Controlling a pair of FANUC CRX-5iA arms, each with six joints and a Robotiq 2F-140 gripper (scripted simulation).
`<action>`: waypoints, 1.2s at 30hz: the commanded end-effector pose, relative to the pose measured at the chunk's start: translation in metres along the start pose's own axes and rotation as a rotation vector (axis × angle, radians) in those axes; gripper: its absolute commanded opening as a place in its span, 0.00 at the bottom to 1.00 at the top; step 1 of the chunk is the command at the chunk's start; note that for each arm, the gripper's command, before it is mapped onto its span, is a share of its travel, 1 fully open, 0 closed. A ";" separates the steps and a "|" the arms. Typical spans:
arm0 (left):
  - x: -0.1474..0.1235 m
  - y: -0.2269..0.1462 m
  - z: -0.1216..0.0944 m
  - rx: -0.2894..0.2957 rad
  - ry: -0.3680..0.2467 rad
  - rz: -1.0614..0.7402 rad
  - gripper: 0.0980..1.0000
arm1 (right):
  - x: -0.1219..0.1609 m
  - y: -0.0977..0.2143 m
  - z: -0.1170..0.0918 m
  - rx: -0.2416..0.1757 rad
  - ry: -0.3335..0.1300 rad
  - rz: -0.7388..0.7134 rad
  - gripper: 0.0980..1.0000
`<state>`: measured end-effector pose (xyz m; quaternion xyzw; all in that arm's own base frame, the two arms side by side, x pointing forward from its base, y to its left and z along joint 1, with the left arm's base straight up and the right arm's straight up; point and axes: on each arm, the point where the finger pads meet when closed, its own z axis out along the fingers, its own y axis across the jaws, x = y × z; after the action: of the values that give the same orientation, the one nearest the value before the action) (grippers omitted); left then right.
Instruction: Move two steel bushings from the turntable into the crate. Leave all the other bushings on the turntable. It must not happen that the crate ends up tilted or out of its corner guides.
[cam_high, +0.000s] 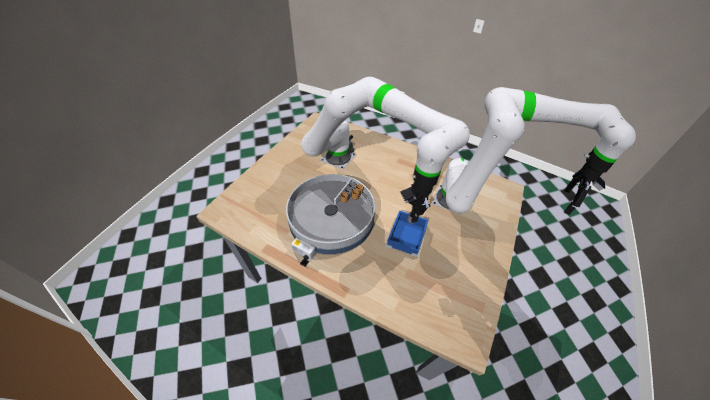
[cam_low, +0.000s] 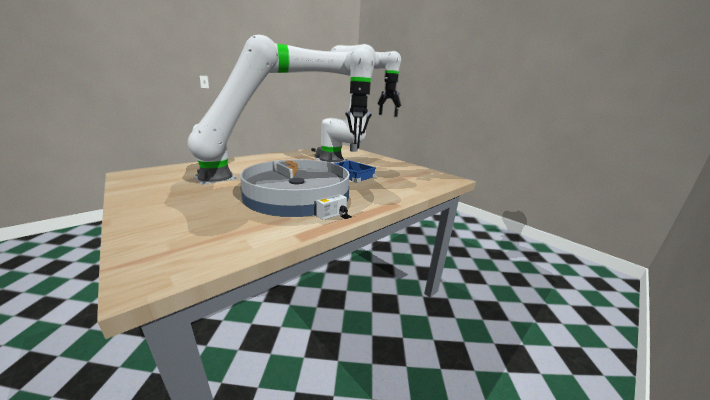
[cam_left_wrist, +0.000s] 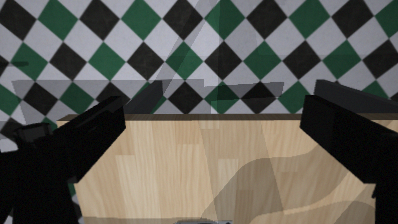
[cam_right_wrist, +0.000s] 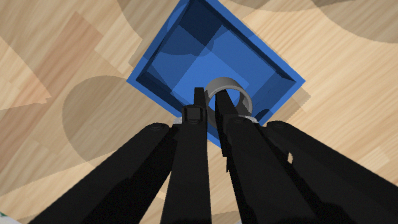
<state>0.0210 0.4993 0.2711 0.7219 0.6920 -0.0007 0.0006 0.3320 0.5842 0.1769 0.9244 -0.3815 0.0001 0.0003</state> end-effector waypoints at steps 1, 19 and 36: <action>0.000 0.000 -0.001 0.000 0.002 0.000 1.00 | 0.000 0.000 -0.001 0.002 0.000 0.000 0.00; 0.000 0.000 -0.001 0.000 0.002 0.000 1.00 | 0.000 0.000 0.010 0.002 0.000 0.000 0.00; 0.000 0.000 -0.001 0.000 0.002 0.000 1.00 | 0.000 -0.001 0.070 0.002 0.000 0.000 0.00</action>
<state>0.0210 0.4993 0.2711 0.7219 0.6920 -0.0007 0.0006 0.3318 0.5840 0.1057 0.9244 -0.3815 0.0000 0.0005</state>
